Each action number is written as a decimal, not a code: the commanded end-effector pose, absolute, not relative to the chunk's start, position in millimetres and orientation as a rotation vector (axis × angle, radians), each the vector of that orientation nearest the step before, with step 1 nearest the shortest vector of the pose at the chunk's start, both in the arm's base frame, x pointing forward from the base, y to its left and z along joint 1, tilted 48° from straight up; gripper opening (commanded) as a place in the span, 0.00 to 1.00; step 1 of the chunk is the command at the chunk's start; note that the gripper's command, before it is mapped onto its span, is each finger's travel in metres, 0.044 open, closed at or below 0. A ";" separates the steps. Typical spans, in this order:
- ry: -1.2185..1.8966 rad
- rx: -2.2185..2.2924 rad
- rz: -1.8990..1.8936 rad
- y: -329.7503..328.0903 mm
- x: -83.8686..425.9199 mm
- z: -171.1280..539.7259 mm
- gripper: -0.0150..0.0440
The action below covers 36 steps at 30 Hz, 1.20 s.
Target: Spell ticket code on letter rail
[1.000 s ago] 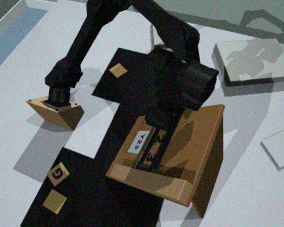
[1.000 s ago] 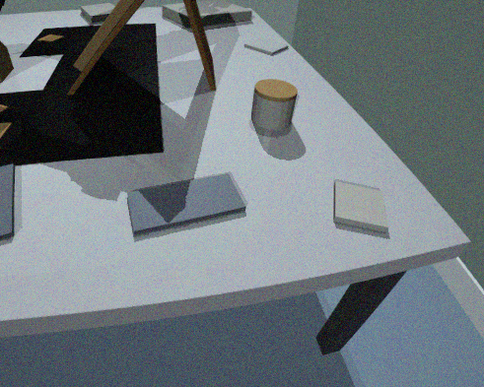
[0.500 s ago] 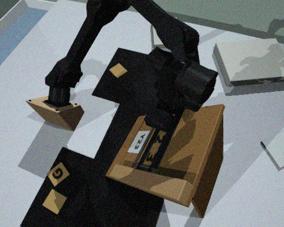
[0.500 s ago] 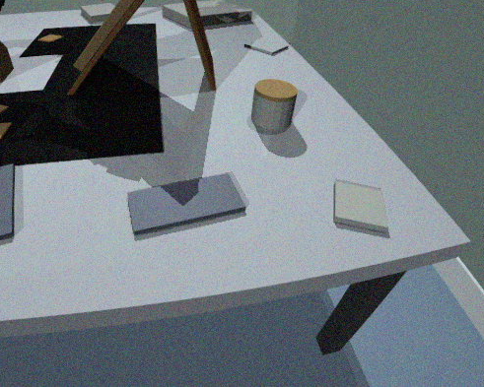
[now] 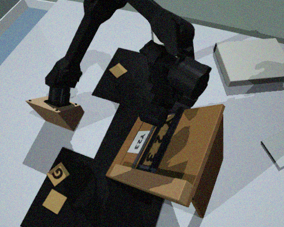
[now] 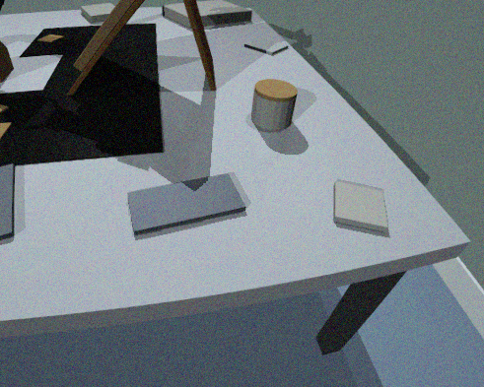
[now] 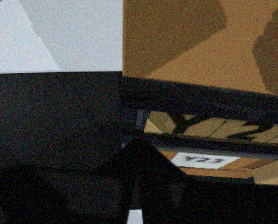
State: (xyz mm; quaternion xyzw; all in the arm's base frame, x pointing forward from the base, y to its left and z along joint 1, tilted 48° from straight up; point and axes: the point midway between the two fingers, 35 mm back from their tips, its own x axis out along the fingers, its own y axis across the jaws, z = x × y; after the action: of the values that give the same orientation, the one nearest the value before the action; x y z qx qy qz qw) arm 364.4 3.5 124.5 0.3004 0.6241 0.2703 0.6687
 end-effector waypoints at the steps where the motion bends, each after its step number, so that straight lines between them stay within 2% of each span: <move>1: 1.406 0.674 0.606 -1.4 359.9 127.6 0.25; 7: 1.406 0.674 0.606 -3.2 357.5 129.1 0.25; 12: 1.245 0.740 0.554 -48.2 345.1 129.5 0.48; 20: 0.873 0.793 0.377 -137.3 288.4 129.3 0.83; 24: 0.765 0.785 0.311 -157.3 266.4 128.5 1.00; 36: 0.765 0.785 0.311 -157.3 266.4 128.5 1.00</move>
State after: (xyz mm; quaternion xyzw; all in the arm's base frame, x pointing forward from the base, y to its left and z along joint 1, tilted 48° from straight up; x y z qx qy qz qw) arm 266.2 -156.9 127.9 0.3731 0.3655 0.1460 0.8402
